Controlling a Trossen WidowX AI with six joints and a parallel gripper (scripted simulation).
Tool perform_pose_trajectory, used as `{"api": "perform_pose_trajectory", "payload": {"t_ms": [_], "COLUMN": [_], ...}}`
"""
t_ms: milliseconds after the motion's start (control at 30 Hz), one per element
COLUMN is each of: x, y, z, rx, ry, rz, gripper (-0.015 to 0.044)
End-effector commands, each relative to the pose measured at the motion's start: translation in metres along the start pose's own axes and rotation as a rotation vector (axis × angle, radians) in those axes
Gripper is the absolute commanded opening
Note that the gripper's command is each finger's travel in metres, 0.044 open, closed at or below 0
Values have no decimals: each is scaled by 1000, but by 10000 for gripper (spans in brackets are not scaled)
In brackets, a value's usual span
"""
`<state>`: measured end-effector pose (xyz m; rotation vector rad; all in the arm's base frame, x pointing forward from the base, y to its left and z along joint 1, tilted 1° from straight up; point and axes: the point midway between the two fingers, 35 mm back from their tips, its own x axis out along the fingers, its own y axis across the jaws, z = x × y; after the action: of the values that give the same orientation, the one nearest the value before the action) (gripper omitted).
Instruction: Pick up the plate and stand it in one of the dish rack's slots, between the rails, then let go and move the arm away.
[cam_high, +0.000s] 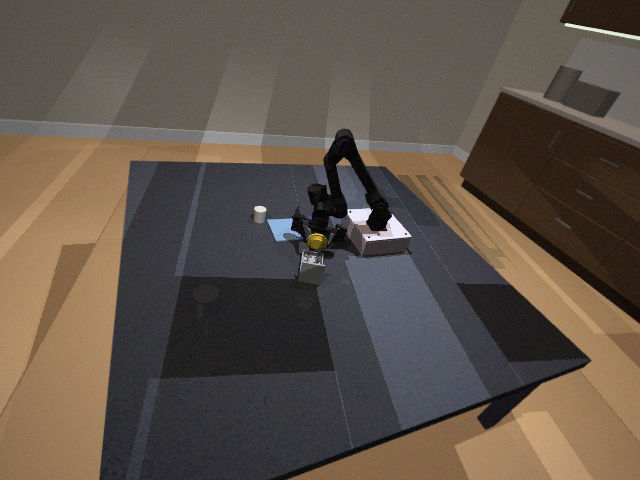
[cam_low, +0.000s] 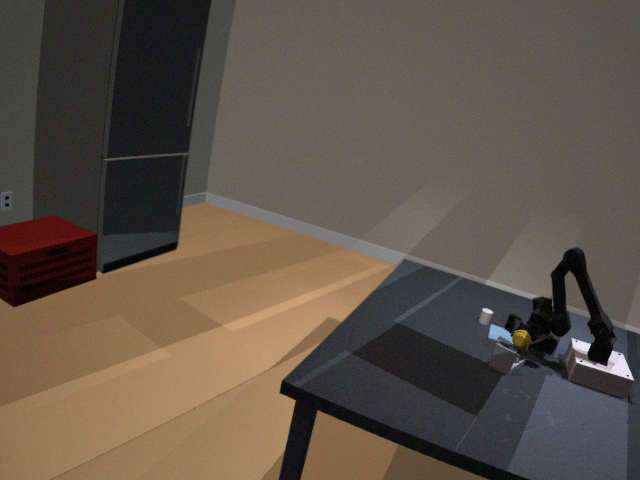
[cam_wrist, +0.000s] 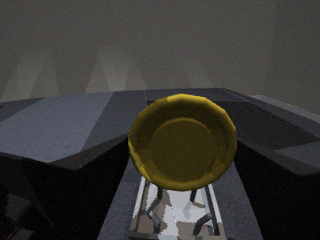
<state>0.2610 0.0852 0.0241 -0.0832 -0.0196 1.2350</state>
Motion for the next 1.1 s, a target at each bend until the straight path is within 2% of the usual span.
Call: {"api": "perform_pose_trajectory", "payload": {"t_ms": [0, 333, 867, 1067], "x": [5, 7, 6, 6], "y": [-2, -1, 0, 0], "z": [-13, -34, -29, -30], "rx": [-10, -10, 2, 1], "ry": [10, 16, 14, 14], "rz": [4, 9, 10, 11], "gripper": [0, 0, 0, 157]}}
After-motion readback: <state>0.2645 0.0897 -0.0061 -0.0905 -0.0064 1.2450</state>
